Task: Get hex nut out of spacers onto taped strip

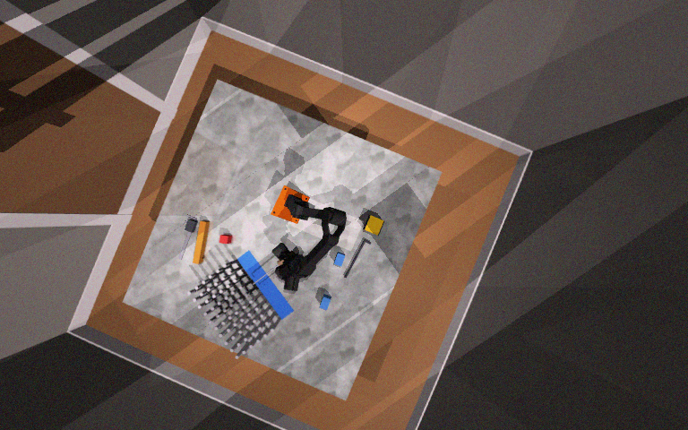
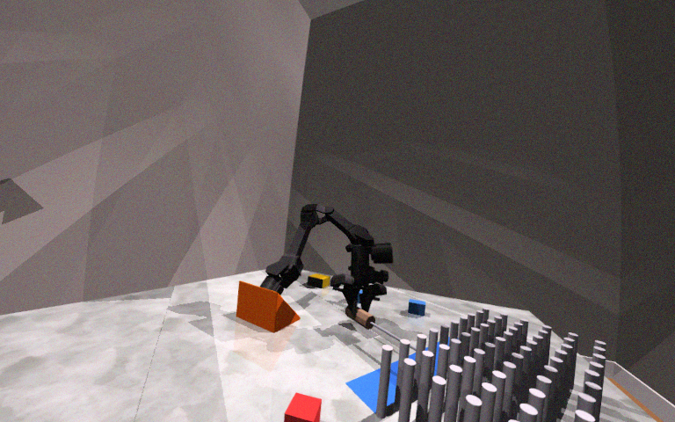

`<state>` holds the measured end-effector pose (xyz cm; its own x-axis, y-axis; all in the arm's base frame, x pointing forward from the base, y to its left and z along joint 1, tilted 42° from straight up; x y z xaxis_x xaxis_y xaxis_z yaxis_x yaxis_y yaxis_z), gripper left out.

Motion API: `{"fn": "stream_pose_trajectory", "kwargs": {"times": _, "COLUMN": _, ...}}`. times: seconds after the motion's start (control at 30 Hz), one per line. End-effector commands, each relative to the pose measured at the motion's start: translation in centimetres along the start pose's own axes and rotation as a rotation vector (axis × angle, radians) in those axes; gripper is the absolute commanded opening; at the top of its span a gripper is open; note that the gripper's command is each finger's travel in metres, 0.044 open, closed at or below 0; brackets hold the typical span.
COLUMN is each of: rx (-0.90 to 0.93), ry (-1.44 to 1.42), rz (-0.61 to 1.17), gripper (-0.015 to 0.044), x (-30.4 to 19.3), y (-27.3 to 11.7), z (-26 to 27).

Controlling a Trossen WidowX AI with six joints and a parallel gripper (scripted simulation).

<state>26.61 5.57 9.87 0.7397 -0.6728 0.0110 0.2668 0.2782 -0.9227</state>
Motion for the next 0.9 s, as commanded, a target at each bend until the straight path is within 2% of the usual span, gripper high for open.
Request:
{"fn": "stream_pose_trajectory", "kwargs": {"times": 0.0, "rx": 0.002, "ry": 0.008, "rz": -0.012, "gripper": 0.0, "x": -0.2, "y": 0.5, "z": 0.0}}
{"fn": "stream_pose_trajectory", "kwargs": {"times": 0.87, "rx": 0.002, "ry": 0.007, "rz": -0.013, "gripper": 0.0, "x": 1.1, "y": 1.1, "z": 0.3}}
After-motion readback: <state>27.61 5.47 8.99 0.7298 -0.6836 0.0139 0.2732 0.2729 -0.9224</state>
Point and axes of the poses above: the point midway between the two fingers, 35 mm back from their tips, its own y axis out along the fingers, its own z axis across the jaws, x = y × z, the point moved 1 cm from there along -y, back along the fingers, and after that the axes turned 11 degrees about y, right-handed, at the moved point
